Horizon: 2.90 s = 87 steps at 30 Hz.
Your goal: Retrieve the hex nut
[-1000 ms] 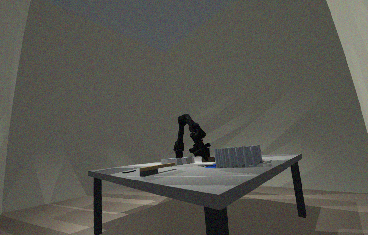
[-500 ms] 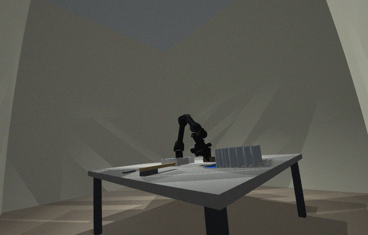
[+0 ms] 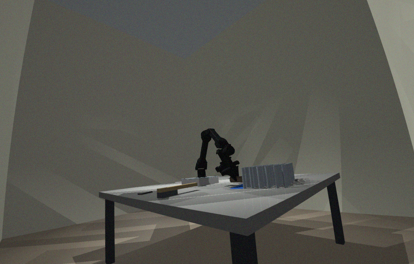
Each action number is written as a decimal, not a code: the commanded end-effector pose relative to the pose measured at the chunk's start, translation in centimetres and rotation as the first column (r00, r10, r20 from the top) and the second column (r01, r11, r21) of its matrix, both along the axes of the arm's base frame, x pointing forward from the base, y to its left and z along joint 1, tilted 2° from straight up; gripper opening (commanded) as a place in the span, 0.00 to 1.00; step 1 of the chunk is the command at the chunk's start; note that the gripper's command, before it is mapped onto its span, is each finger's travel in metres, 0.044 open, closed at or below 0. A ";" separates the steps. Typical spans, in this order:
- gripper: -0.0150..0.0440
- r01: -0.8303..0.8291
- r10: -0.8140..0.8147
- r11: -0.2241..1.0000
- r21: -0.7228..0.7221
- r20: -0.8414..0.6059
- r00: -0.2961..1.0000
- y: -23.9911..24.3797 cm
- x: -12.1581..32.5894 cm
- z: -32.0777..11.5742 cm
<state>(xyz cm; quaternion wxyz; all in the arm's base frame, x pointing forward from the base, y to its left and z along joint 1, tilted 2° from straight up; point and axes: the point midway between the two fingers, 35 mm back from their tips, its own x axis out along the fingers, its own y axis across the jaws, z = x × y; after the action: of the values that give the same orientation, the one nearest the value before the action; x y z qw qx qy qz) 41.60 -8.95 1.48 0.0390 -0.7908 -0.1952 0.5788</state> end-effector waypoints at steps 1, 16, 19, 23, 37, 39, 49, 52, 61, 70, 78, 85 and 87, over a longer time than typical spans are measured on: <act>0.25 0.001 -0.001 1.000 -0.002 0.005 1.000 0.0 0.3 0.0; 0.25 0.002 -0.002 1.000 -0.002 0.005 1.000 0.0 0.2 -1.7; 0.25 0.002 -0.002 1.000 -0.002 0.005 1.000 0.0 0.2 -1.7; 0.25 0.002 -0.002 1.000 -0.002 0.005 1.000 -0.1 0.0 -1.7; 0.25 0.001 -0.001 1.000 -0.002 0.004 1.000 -0.3 -0.8 -1.8; 0.25 0.001 -0.001 1.000 -0.002 0.003 1.000 -0.3 -0.9 -1.8; 0.25 0.001 -0.001 1.000 -0.002 0.002 1.000 -0.5 -1.5 -1.8; 0.25 0.001 -0.001 1.000 -0.002 0.002 1.000 -0.5 -1.6 -1.8; 0.25 0.001 -0.001 1.000 -0.002 0.001 1.000 -0.7 -2.2 -1.8; 0.25 0.001 -0.001 1.000 -0.003 0.001 1.000 -0.8 -2.7 -1.8; 0.25 0.001 -0.001 1.000 -0.003 0.000 1.000 -1.0 -3.2 -1.9; 0.25 0.001 -0.001 1.000 -0.003 0.000 1.000 -1.1 -3.7 -1.9; 0.25 0.001 -0.001 1.000 -0.003 -0.001 1.000 -1.1 -3.8 -1.9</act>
<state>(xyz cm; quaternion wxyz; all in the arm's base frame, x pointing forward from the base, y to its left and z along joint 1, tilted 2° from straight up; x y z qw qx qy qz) 38.11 -10.00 -0.44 0.0376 -0.7903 -0.1938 0.5800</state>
